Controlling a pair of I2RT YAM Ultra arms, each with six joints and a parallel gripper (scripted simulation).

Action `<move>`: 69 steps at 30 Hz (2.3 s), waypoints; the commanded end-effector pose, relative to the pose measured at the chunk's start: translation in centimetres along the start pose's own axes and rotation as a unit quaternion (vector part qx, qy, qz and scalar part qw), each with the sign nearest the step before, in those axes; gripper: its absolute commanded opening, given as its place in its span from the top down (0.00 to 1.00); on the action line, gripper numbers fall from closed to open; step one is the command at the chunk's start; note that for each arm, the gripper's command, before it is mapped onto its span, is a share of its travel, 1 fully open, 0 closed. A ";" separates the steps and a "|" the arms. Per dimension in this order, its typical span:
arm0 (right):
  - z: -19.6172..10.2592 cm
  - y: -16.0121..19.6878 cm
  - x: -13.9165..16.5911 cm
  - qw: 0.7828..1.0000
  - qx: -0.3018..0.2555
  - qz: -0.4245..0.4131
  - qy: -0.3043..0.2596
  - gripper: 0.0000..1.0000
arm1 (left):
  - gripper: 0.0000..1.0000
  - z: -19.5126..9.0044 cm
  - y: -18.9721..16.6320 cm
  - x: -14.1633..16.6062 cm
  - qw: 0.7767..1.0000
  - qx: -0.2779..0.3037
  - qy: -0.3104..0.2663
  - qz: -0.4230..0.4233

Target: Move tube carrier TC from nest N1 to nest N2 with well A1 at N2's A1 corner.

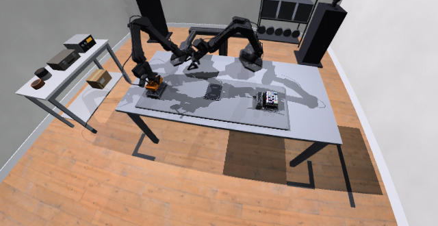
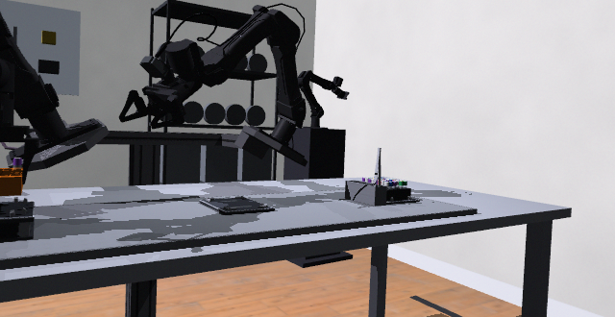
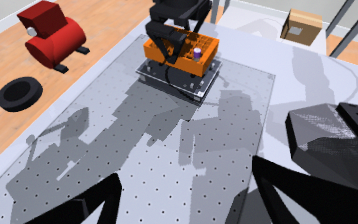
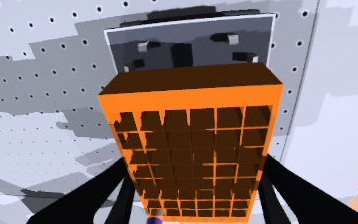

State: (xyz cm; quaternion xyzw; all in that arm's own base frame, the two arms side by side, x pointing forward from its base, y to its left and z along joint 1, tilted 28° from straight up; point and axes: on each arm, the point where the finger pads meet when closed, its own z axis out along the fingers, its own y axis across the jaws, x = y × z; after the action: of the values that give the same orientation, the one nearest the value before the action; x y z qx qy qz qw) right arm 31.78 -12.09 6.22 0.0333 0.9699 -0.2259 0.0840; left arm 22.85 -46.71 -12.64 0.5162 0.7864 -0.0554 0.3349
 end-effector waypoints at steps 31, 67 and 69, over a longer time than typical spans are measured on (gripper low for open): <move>4.3 0.3 -0.8 1.000 -0.005 -0.002 -0.017 0.16 | 0.00 -0.5 -0.7 -3.7 0.999 0.005 -0.043 0.001; -0.6 -0.2 -2.3 0.999 0.008 0.010 -0.039 0.00 | 0.00 -0.5 -0.7 -3.7 0.999 0.005 -0.043 0.001; -0.6 -0.5 -2.2 0.999 0.004 0.009 -0.038 0.00 | 0.00 -0.5 -0.7 -3.7 0.999 0.005 -0.043 0.001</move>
State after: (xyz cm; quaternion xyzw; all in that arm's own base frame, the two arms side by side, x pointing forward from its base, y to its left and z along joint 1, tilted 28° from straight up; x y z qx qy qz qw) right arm 33.10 -12.47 5.34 0.0326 0.9673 -0.2281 0.1064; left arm 22.85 -46.71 -12.64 0.5162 0.7863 -0.0554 0.3349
